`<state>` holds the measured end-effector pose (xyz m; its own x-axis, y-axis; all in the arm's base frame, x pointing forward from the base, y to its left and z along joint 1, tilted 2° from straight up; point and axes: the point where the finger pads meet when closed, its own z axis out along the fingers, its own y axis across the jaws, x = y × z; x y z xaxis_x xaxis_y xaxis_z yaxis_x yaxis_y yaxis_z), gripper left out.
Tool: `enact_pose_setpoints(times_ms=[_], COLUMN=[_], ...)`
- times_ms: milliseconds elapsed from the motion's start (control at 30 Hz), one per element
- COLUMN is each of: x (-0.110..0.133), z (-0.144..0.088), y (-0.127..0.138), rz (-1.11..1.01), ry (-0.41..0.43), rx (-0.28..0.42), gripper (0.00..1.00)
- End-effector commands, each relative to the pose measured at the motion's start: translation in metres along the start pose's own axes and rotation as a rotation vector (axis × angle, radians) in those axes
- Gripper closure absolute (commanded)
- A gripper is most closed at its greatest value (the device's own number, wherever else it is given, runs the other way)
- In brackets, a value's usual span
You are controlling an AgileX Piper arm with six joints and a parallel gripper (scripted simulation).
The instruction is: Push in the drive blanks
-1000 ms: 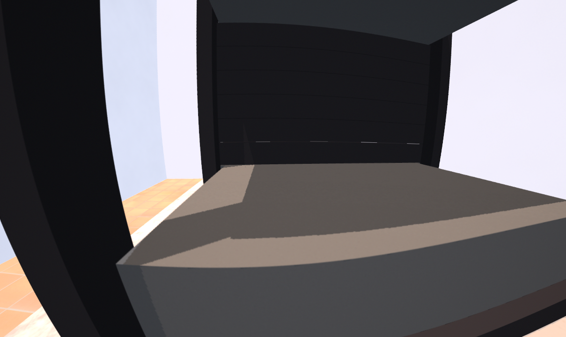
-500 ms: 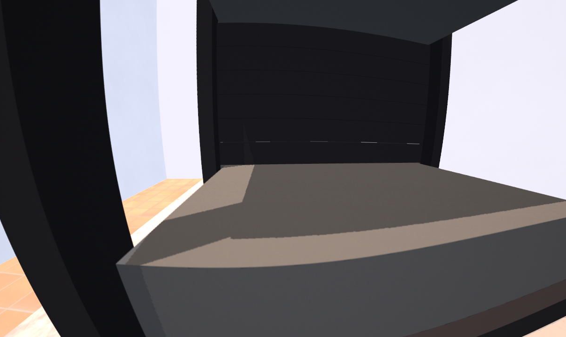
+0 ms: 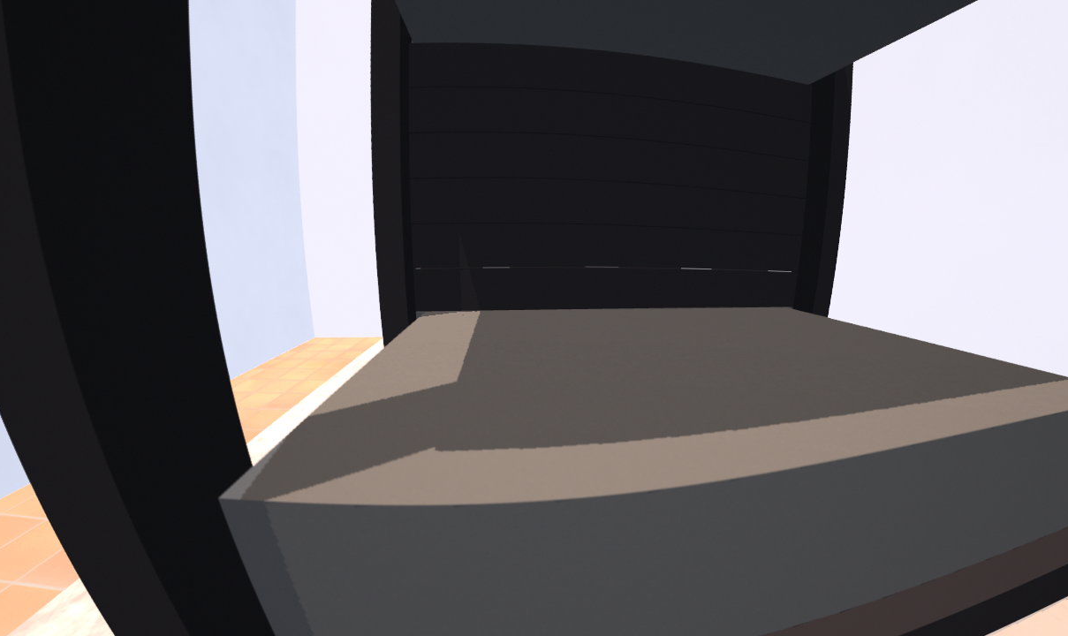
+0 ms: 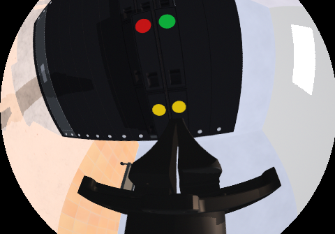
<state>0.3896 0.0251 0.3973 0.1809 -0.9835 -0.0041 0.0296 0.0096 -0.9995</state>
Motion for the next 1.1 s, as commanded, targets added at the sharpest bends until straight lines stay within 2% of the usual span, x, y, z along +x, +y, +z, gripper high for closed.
enact_pose_setpoints(times_ms=[0, 700, 1067], x=[-0.001, -0.010, -0.020], z=[0.000, -0.004, -0.009], y=[-0.001, -0.009, -0.017], rz=[0.012, 0.193, 0.417], ry=[-0.001, -0.017, -0.039], rx=[0.004, 0.040, 0.077], gripper=[1.00, 1.00, 1.00])
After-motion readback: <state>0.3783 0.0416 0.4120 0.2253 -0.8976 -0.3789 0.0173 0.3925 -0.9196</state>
